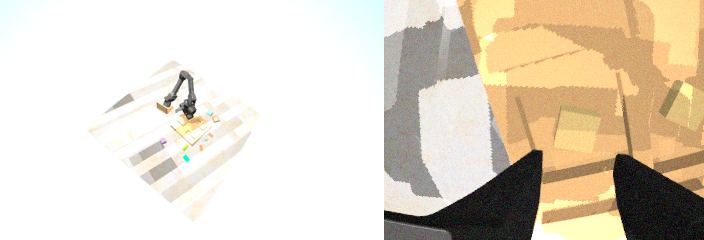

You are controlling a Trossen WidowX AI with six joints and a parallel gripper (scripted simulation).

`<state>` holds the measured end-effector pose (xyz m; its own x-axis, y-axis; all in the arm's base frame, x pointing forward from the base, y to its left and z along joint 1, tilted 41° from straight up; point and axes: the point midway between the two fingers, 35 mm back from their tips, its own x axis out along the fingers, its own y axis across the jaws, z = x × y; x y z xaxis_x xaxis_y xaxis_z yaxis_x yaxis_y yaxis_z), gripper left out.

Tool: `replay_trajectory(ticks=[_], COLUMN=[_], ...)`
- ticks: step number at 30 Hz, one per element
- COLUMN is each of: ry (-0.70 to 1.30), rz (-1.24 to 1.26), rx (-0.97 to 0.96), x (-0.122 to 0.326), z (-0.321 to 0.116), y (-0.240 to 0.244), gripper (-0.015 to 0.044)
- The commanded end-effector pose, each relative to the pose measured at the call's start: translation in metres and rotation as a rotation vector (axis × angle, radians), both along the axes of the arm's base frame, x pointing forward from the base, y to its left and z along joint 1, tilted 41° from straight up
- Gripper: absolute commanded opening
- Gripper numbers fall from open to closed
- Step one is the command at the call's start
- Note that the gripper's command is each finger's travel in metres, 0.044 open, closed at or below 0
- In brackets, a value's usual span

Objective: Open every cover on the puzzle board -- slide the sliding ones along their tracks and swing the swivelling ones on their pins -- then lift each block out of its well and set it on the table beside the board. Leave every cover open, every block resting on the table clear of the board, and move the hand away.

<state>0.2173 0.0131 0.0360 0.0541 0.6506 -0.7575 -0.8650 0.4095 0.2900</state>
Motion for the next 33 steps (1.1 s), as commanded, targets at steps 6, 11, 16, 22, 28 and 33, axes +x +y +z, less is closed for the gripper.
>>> replay_trajectory(ticks=[6,11,16,22,28,33], ry=[0.084,0.086,0.086,0.086,0.086,0.086], rz=[-0.101,-0.103,-0.103,-0.103,-0.103,-0.103], rx=[0.009,0.01,0.01,0.009,0.01,0.01], x=[0.0,0.0,0.0,0.001,0.002,0.002], z=[0.0,0.0,-0.001,-0.004,-0.008,-0.012], y=[0.0,0.0,0.0,0.003,0.007,0.011], gripper=[0.0144,0.0144,0.0144,0.0144,0.0144,0.0144])
